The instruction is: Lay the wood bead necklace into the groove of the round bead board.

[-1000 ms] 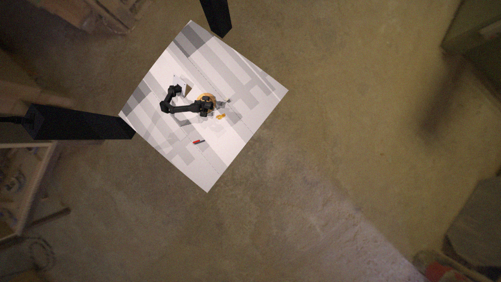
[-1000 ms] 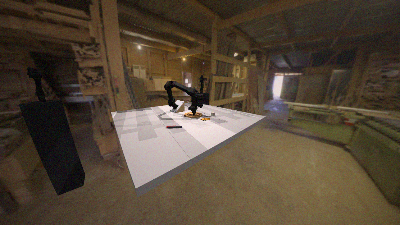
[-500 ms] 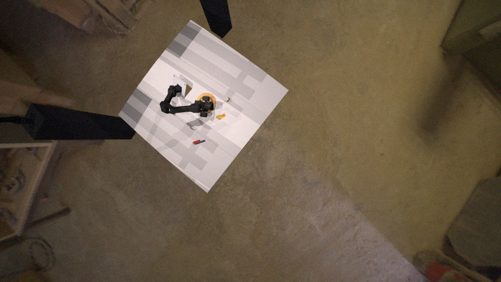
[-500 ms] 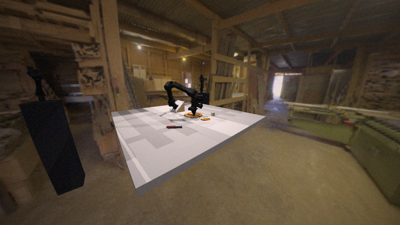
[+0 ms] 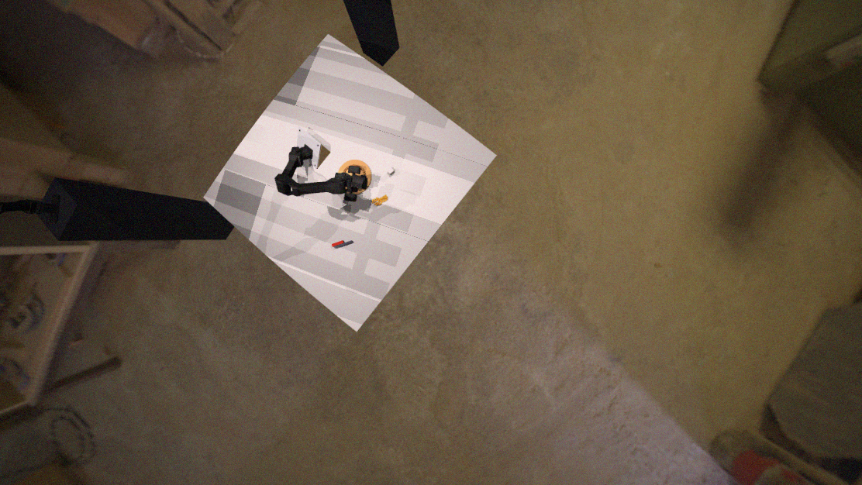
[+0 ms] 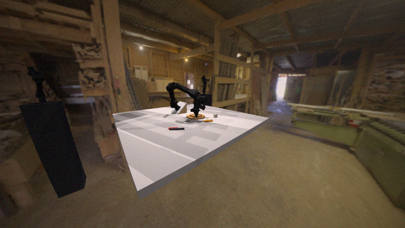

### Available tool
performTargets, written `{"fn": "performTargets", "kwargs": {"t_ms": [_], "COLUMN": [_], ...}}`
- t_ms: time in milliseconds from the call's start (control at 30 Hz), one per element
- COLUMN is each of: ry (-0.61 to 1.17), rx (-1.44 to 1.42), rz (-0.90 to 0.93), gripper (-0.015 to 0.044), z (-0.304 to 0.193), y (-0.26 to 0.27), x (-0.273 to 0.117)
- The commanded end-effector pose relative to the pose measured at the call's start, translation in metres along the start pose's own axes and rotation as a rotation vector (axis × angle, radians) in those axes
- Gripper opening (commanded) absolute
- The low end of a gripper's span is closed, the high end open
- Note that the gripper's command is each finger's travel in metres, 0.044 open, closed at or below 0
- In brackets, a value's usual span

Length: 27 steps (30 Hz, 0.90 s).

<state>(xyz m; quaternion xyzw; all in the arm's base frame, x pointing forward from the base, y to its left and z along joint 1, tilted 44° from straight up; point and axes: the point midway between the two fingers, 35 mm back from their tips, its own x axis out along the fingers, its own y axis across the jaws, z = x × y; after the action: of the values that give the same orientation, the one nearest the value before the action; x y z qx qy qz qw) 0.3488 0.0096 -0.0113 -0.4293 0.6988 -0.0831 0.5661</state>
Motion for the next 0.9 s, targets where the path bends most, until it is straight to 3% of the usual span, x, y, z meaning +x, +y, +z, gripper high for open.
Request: {"fn": "performTargets", "kwargs": {"t_ms": [0,867], "ry": [0.0,0.002], "rx": [0.0,-0.003], "rz": [0.006,0.001], "gripper": [0.0,0.0], "z": [0.0,-0.0007], "y": [0.0011,0.0003], "x": [-0.0001,-0.0082]}}
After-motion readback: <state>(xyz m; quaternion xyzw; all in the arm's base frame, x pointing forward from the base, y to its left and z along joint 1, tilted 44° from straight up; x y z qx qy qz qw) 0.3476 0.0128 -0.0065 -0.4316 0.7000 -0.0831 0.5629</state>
